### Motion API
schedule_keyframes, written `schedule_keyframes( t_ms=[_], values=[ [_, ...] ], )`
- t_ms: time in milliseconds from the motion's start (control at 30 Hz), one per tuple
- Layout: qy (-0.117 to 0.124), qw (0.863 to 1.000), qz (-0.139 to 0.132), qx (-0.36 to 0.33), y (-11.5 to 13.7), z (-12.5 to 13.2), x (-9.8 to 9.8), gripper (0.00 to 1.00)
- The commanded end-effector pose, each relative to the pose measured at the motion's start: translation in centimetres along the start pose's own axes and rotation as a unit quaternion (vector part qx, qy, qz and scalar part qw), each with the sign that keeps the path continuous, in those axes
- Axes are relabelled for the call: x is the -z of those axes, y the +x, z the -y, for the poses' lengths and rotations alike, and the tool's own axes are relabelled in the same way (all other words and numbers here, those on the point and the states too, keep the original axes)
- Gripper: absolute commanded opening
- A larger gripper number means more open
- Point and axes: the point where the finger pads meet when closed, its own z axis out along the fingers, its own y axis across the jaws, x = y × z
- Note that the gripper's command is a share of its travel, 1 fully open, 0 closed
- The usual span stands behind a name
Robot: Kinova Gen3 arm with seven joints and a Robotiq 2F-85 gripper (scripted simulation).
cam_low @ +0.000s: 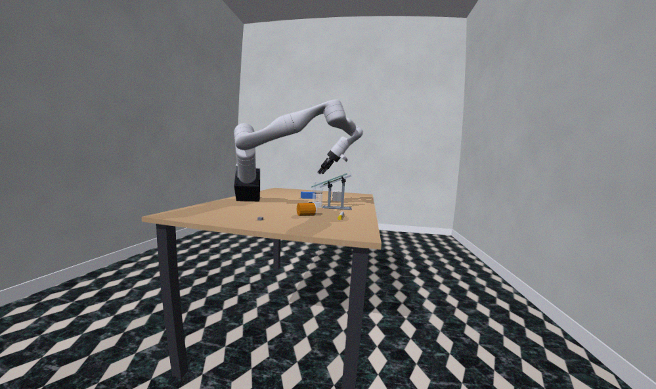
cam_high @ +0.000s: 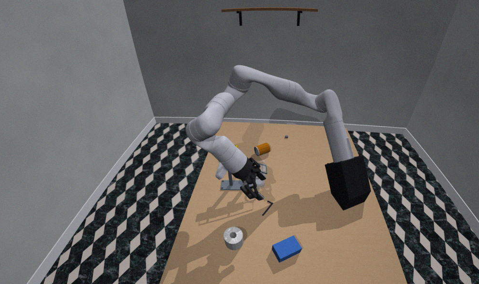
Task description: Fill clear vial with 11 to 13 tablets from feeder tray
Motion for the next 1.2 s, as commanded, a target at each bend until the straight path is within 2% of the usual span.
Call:
schedule_keyframes(
  t_ms=[0, 533, 567, 667, 733, 833, 1000, 1033, 1100, 1133, 1167],
  values=[
    [0.001, 1.0, -0.001, 0.0, -0.1, 0.0, 0.1, 1.0],
    [0.001, 1.0, -0.001, 0.0, -0.1, 0.0, 0.1, 1.0],
    [0.001, 1.0, -0.001, 0.001, 0.0, 0.0, 0.1, 0.0],
    [0.002, 1.0, -0.018, 0.007, 0.7, -0.4, 1.2, 0.0],
    [0.005, 0.999, -0.049, 0.017, 2.0, -1.4, 3.3, 0.0],
    [0.007, 0.992, -0.122, 0.038, 4.6, -3.9, 8.6, 0.0],
    [-0.002, 0.966, -0.251, 0.06, 7.7, -8.7, 16.2, 0.0],
    [-0.005, 0.961, -0.27, 0.061, 8.1, -9.7, 17.6, 0.0],
    [-0.005, 0.961, -0.27, 0.061, 8.1, -9.7, 17.6, 0.0],
    [-0.008, 0.957, -0.285, 0.062, 8.4, -11.9, 21.3, 0.0],
    [-0.01, 0.953, -0.296, 0.062, 8.5, -12.6, 22.4, 0.0]
  ],
)
